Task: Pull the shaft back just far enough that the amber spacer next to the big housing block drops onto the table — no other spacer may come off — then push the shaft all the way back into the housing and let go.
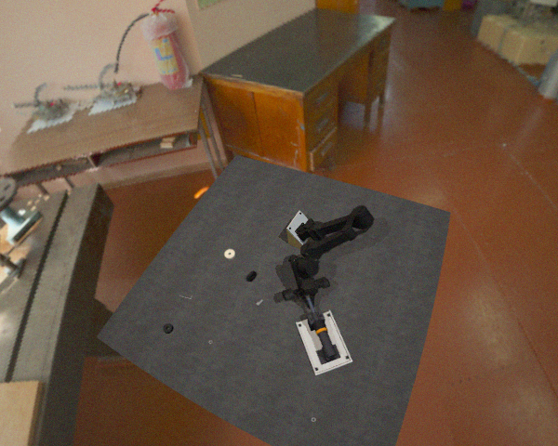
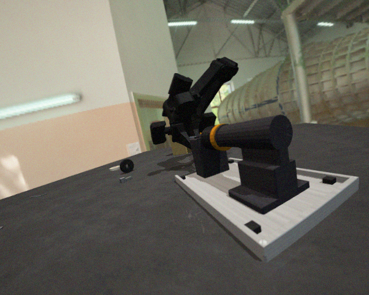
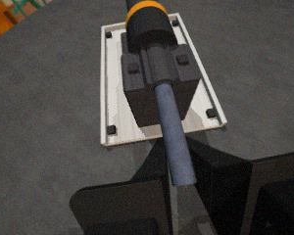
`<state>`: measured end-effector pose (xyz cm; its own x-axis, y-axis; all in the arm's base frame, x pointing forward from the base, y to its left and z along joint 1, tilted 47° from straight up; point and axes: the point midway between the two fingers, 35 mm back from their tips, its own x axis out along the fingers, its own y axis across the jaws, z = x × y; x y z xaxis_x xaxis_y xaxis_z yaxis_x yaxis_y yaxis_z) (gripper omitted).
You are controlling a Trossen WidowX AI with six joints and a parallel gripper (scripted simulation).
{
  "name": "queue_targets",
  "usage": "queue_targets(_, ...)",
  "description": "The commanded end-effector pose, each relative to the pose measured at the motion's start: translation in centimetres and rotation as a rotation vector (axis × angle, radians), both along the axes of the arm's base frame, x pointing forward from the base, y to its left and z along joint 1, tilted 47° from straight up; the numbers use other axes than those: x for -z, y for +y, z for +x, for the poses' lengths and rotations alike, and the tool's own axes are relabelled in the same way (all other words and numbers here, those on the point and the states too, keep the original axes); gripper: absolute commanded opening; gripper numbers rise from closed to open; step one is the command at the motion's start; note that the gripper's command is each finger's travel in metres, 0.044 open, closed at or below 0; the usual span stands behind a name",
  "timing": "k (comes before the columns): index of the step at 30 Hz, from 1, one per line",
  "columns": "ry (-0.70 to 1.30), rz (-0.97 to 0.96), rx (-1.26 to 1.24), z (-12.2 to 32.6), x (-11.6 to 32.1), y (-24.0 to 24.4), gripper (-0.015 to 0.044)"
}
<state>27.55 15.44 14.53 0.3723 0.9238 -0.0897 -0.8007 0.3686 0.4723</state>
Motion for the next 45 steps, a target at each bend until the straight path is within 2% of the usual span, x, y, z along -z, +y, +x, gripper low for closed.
queue_targets(1,-0.003,0.000,-0.003,-0.10,0.04,-0.05,0.0000)
queue_targets(45,-0.003,-0.001,-0.003,-0.39,0.32,-0.33,0.0000)
